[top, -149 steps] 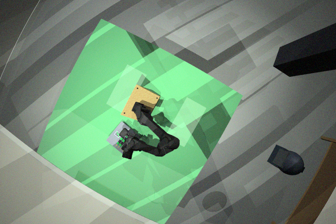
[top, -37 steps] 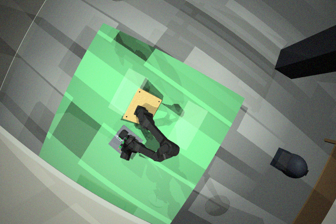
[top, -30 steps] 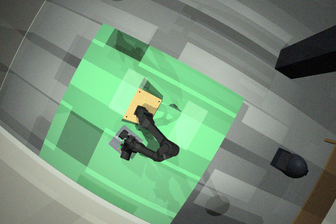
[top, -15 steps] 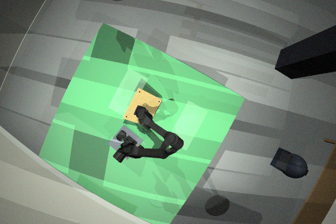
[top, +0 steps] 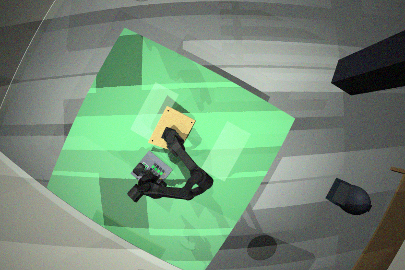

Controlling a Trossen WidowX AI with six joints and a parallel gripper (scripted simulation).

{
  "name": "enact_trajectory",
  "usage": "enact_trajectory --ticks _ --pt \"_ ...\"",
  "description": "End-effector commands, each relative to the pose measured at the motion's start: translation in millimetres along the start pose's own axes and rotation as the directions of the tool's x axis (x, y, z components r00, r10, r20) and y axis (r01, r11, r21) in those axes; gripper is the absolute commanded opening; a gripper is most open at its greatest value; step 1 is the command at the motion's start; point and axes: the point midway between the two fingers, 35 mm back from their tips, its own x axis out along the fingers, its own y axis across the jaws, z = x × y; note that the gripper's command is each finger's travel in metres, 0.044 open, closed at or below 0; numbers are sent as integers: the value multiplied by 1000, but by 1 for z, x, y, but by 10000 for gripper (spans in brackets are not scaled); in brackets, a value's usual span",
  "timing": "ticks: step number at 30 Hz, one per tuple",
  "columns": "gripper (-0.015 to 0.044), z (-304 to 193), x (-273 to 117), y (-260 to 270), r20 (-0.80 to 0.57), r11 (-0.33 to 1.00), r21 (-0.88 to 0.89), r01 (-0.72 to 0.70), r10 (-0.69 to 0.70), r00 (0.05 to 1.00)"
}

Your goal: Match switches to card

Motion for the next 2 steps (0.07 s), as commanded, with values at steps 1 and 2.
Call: enact_trajectory --ticks 1,2 --pt "0 0 0 0 -3 1000 -1 -5 5 1000" --pt "0 0 0 0 -3 1000 -1 -5 5 1000"
